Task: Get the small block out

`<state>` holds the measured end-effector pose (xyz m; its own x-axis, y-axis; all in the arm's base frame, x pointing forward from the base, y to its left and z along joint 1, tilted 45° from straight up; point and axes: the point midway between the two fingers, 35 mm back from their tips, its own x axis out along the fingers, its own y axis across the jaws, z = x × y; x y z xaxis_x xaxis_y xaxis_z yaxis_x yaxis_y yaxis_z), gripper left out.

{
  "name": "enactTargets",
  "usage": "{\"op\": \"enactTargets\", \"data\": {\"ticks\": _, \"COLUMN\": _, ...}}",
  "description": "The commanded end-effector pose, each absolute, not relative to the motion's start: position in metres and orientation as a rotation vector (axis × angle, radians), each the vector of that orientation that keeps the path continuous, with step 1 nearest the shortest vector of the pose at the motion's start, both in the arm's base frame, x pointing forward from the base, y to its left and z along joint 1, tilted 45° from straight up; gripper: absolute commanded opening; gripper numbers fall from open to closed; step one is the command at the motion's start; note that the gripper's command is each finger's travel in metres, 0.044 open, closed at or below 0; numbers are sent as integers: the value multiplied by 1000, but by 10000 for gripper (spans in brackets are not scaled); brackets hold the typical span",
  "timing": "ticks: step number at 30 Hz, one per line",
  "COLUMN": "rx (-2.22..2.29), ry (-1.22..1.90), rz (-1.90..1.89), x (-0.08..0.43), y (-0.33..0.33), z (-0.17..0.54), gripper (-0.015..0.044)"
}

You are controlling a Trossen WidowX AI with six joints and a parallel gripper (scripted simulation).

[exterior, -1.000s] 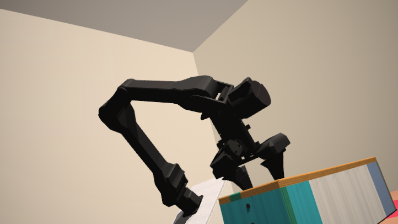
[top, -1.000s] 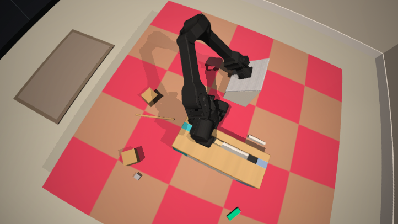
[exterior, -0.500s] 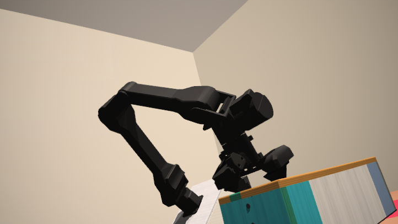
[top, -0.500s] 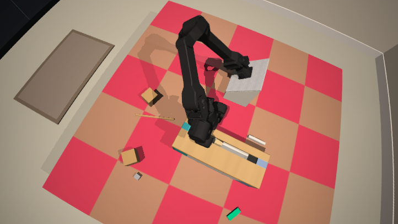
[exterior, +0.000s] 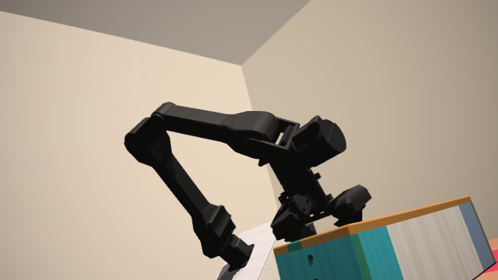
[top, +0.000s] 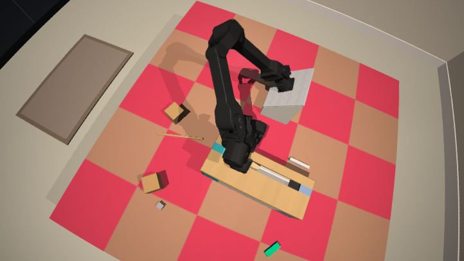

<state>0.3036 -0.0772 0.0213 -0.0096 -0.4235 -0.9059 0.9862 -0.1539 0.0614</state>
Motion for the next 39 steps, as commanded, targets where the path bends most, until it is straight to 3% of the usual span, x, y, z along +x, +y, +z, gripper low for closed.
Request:
{"op": "enactTargets", "data": {"ticks": 1, "rx": 1003, "ry": 783, "rz": -1483, "x": 305, "y": -70, "z": 12, "gripper": 400}}
{"op": "enactTargets", "data": {"ticks": 39, "rx": 1007, "ry": 785, "rz": -1481, "x": 320, "y": -1, "z": -56, "gripper": 400}}
